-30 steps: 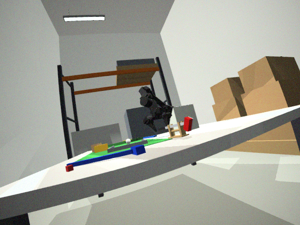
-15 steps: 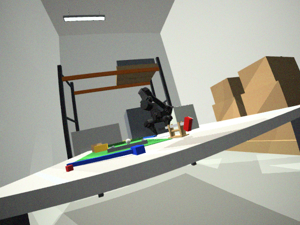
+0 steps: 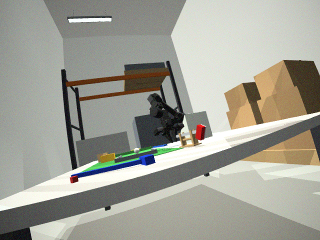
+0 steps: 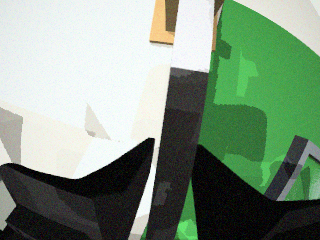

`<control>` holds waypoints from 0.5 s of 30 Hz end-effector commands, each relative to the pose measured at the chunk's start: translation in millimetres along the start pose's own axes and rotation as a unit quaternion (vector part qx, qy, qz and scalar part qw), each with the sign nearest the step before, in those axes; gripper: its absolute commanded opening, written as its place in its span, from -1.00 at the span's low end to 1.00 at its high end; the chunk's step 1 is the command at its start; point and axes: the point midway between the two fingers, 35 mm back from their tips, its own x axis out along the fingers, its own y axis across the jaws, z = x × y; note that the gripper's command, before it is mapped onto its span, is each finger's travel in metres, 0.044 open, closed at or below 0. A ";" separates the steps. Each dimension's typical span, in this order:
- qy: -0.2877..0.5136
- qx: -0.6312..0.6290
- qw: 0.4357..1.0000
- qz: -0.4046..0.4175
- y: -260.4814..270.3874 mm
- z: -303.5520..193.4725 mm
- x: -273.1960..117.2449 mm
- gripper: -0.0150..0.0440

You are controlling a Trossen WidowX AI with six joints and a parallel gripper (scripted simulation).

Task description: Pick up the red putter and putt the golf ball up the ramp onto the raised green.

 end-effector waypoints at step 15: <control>-0.002 0.000 1.000 0.000 -4.0 14.1 -41.5 -0.49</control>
